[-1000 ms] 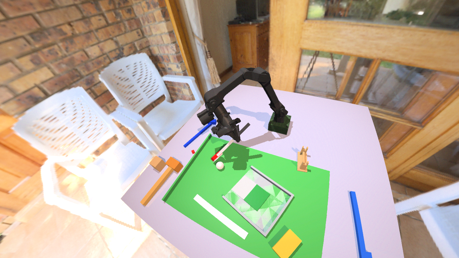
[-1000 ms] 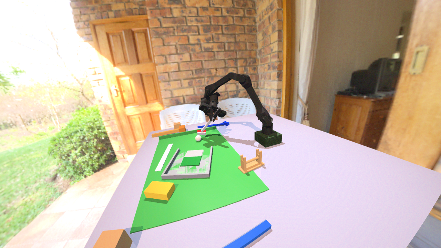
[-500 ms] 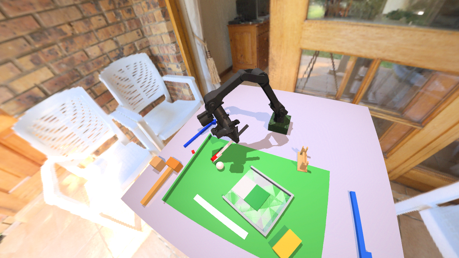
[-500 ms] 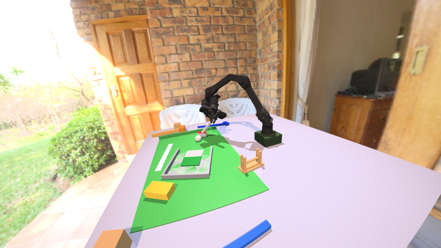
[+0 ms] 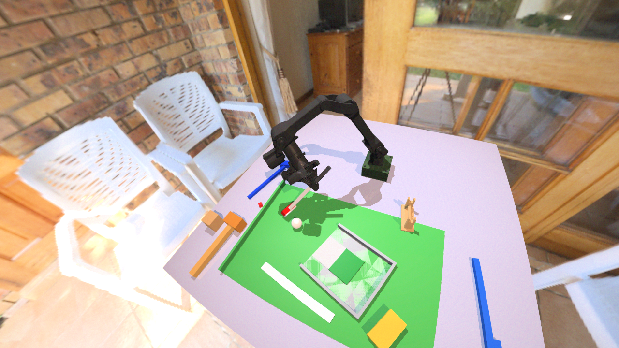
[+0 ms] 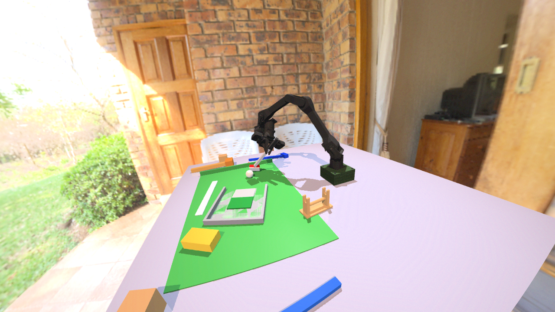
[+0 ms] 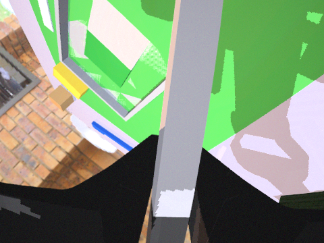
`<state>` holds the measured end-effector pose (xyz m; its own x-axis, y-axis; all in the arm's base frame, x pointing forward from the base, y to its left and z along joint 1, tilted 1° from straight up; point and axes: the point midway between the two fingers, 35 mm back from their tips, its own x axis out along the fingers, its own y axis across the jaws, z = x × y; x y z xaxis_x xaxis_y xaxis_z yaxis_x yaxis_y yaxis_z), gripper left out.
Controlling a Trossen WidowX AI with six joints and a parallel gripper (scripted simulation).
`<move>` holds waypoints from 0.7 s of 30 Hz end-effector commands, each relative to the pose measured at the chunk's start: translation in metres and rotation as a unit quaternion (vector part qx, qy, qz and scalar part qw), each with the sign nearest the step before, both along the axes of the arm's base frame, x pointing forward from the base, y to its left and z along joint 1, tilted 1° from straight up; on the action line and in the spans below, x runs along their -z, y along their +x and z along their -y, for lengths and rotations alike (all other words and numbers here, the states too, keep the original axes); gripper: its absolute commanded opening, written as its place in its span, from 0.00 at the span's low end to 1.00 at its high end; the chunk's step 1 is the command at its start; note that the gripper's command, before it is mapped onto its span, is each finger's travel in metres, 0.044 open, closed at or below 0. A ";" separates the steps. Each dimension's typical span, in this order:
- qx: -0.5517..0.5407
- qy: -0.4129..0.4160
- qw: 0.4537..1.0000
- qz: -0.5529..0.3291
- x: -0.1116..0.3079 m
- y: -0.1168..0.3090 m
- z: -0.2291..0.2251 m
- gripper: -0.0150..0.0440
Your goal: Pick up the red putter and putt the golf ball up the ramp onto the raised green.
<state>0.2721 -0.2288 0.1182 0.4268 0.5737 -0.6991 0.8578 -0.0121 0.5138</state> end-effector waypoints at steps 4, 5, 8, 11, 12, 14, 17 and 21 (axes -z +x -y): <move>0.002 -0.006 1.000 0.002 -0.001 -0.009 0.016 0.25; 0.006 -0.002 1.000 0.000 0.001 -0.008 0.014 0.25; 0.006 -0.003 1.000 0.000 0.001 -0.007 0.012 0.25; 0.006 -0.007 1.000 -0.003 0.001 0.011 -0.009 0.25; 0.006 -0.008 1.000 -0.004 0.001 0.018 -0.019 0.25; 0.006 -0.010 1.000 -0.003 0.001 0.032 -0.040 0.25; 0.005 -0.009 1.000 -0.001 0.001 0.048 -0.073 0.25; 0.002 -0.001 1.000 0.005 -0.001 0.063 -0.118 0.25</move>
